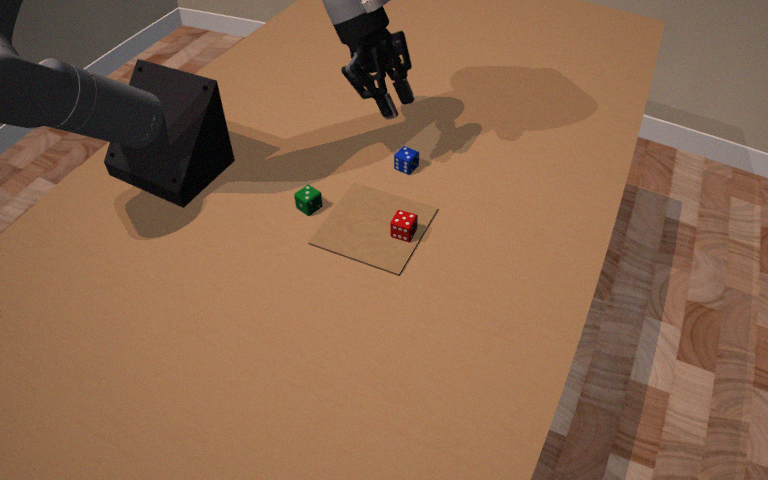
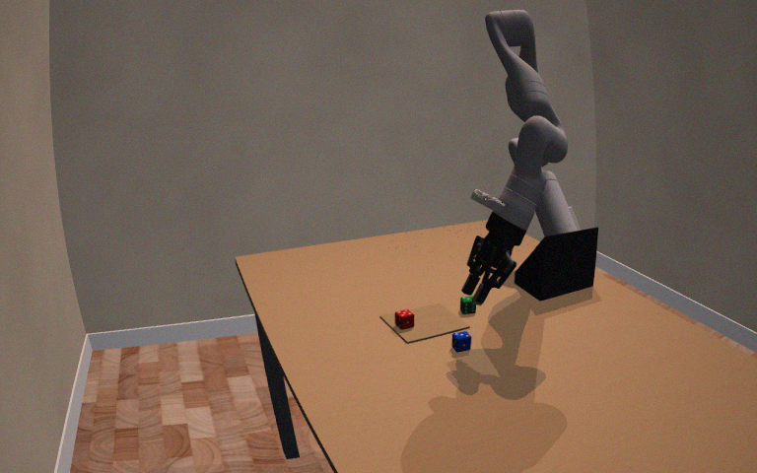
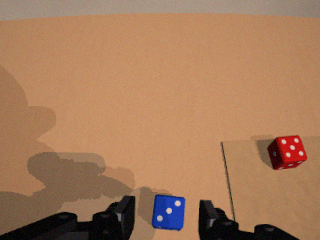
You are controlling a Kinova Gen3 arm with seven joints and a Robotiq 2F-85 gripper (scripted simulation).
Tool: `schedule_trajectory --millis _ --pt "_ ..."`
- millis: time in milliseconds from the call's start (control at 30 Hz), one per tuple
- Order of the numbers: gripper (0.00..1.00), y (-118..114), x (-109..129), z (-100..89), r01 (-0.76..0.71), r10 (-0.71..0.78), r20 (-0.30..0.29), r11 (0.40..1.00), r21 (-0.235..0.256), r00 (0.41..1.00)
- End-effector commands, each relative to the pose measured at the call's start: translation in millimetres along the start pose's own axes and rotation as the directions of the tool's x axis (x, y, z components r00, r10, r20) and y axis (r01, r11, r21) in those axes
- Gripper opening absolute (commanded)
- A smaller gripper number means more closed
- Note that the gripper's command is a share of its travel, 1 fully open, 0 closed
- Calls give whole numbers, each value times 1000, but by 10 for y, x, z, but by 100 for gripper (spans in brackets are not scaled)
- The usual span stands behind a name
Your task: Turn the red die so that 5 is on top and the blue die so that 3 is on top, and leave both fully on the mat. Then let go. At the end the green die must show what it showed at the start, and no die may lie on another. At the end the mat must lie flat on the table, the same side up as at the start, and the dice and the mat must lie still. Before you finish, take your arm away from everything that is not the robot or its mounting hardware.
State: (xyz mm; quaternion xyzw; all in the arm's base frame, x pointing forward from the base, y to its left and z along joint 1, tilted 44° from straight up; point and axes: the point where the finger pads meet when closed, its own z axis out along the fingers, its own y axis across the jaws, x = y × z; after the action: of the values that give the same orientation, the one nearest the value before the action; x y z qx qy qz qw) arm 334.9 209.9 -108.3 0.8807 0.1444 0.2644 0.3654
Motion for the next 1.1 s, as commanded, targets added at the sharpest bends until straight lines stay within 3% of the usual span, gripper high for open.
schedule_trajectory --millis 0,200,267,633,767,1067 --pt "46 49 168 30 -50 49 73 999 17 996" --pt "46 34 249 31 -51 48 207 999 8 977" --pt "46 34 249 31 -51 48 207 999 8 977" --pt "46 36 359 34 -51 44 407 999 5 912" --pt "46 38 380 33 -50 43 447 999 6 893" --pt "46 39 394 30 -50 41 473 999 8 880"
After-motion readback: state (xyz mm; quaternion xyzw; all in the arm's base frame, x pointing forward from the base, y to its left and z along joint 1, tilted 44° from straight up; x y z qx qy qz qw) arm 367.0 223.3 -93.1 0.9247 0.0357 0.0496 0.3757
